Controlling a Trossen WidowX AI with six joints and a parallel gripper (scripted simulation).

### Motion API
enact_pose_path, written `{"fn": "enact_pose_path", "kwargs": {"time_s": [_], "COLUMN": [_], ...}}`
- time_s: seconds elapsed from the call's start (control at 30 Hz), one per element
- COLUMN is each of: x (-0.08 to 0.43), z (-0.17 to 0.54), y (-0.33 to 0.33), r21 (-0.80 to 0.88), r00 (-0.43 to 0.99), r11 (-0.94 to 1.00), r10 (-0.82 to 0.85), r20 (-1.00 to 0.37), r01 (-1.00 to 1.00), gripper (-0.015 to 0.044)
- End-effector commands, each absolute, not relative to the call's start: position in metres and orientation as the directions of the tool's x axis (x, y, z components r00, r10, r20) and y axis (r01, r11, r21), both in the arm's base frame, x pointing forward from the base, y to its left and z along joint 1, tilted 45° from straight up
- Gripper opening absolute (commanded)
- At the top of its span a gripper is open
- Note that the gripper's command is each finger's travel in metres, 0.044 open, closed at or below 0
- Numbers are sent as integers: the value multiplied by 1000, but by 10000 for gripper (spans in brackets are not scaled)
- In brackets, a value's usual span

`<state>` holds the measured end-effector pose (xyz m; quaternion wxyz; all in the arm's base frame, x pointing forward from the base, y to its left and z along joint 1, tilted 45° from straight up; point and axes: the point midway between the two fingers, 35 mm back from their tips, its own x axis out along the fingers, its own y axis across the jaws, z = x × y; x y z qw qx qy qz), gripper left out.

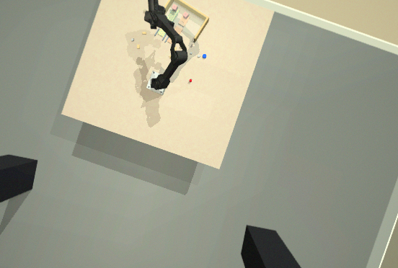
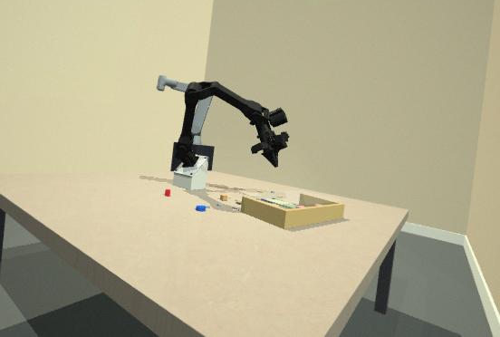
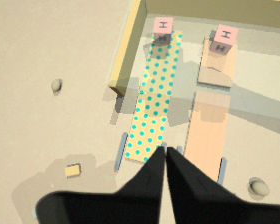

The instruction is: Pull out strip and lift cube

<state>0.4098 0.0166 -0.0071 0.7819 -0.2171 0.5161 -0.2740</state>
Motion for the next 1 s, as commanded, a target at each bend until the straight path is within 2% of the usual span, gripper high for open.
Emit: {"fn": "enact_pose_path", "kwargs": {"time_s": [0.0,0.33,0.97], "x": [417,418,416], "z": [-28,-79,-97], "y": [10,-8,-24], "r21": [-623,-681,-682], "r00": [202,-131,-137], "r11": [743,641,639], "r10": [-667,-687,-687], "r20": [-717,-715,-714], "r01": [245,354,355], "gripper": [0,0,0]}}
